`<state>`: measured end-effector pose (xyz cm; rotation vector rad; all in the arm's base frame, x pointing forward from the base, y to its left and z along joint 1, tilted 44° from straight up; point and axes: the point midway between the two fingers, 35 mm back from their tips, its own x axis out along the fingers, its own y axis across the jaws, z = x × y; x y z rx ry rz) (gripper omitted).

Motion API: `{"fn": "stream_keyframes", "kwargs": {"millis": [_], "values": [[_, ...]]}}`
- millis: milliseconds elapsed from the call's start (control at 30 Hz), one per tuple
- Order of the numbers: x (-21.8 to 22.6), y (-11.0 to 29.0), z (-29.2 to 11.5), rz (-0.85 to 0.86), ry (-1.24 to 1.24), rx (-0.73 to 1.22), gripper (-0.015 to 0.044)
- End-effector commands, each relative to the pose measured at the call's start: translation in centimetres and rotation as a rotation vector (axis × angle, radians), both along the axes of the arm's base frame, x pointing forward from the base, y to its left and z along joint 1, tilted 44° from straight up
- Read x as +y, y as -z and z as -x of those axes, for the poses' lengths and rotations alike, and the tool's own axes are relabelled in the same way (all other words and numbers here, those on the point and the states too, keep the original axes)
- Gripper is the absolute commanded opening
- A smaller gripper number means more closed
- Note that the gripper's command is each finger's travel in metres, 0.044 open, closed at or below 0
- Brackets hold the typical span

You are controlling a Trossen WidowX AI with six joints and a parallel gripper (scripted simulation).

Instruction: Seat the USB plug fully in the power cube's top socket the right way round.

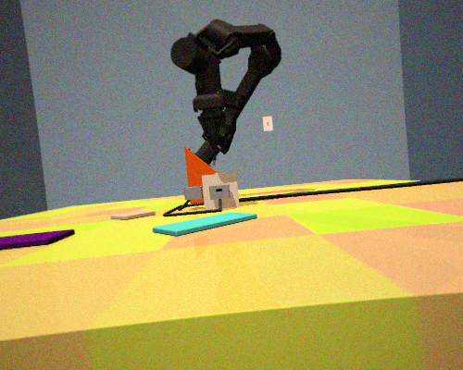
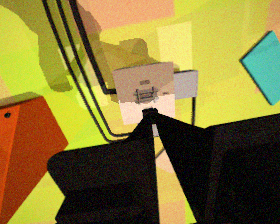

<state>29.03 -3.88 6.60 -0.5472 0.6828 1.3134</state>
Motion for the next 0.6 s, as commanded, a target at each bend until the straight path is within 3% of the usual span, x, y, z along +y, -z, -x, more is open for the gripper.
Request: {"fn": "stream_keyframes", "kwargs": {"millis": [0, 567], "values": [[0.00, 0.03, 0.04, 0.001, -0.006, -0.004, 0.0000], [0.15, 0.06, -0.04, -0.009, 0.001, -0.001, 0.0000]]}}
